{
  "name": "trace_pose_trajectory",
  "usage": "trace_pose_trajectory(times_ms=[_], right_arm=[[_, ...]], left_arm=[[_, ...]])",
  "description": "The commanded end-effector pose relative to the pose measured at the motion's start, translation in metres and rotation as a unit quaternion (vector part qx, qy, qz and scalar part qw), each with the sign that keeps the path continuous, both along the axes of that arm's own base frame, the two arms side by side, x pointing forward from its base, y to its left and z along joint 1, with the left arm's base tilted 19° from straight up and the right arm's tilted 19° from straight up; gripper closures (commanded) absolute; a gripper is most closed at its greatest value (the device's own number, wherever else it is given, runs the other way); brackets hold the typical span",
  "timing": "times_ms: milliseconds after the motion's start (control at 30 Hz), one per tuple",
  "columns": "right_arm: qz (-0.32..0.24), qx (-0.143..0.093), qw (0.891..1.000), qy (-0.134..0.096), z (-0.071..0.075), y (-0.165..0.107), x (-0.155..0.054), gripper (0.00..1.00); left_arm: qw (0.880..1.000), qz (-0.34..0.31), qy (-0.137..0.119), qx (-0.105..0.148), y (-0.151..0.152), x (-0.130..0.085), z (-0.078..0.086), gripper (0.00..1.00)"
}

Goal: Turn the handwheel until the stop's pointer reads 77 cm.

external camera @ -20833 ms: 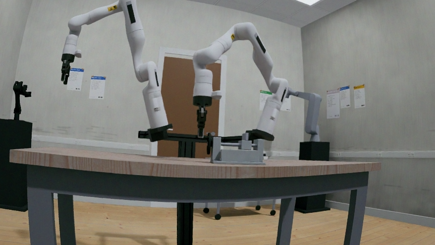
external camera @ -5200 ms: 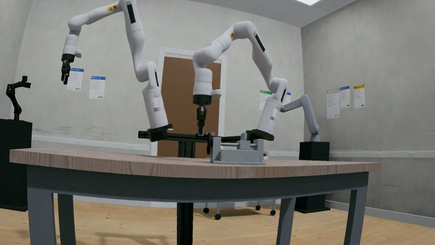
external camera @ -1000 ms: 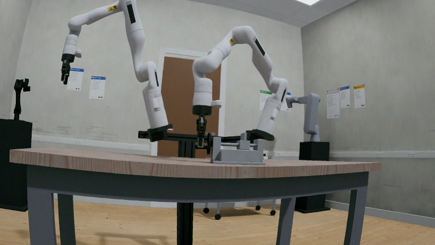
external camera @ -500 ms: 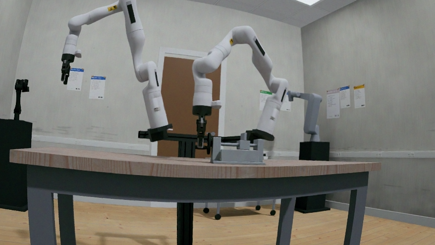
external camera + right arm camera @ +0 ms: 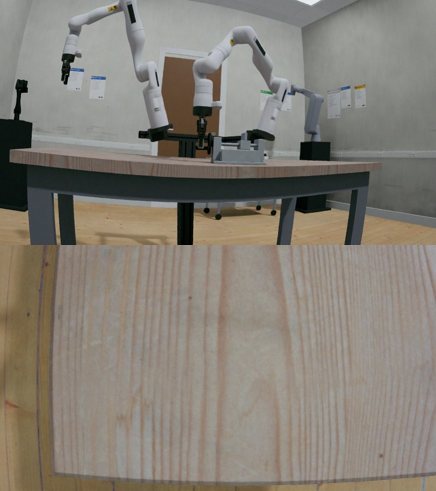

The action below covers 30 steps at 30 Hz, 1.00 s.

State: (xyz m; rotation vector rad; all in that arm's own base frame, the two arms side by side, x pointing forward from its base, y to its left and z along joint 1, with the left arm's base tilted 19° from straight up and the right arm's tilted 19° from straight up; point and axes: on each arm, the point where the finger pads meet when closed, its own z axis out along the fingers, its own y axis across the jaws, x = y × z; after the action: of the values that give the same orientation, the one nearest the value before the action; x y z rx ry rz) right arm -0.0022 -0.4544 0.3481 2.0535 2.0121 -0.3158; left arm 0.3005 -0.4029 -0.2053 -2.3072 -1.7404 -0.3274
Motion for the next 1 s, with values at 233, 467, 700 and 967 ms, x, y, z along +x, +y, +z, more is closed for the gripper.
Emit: trace_pose_trajectory(times_ms=[233, 467, 700, 967], right_arm=[[0.005, 0.002, 1.0, 0.004, 0.0, 0.001, -0.001, 0.002], [0.005, 0.002, 1.0, 0.004, 0.0, 0.001, -0.001, 0.002], [0.005, 0.002, 1.0, 0.004, 0.0, 0.001, -0.001, 0.002], [0.005, 0.002, 1.0, 0.004, 0.0, 0.001, -0.001, 0.002]], left_arm=[[1.0, 0.001, 0.0, 0.001, 0.003, -0.005, -0.004, 0.842], [1.0, 0.001, 0.0, 0.001, 0.004, -0.008, -0.006, 0.842], [1.0, 0.001, 0.0, 0.003, 0.007, -0.011, -0.006, 0.842], [1.0, 0.001, -0.001, 0.0, 0.007, -0.015, -0.007, 0.842]])
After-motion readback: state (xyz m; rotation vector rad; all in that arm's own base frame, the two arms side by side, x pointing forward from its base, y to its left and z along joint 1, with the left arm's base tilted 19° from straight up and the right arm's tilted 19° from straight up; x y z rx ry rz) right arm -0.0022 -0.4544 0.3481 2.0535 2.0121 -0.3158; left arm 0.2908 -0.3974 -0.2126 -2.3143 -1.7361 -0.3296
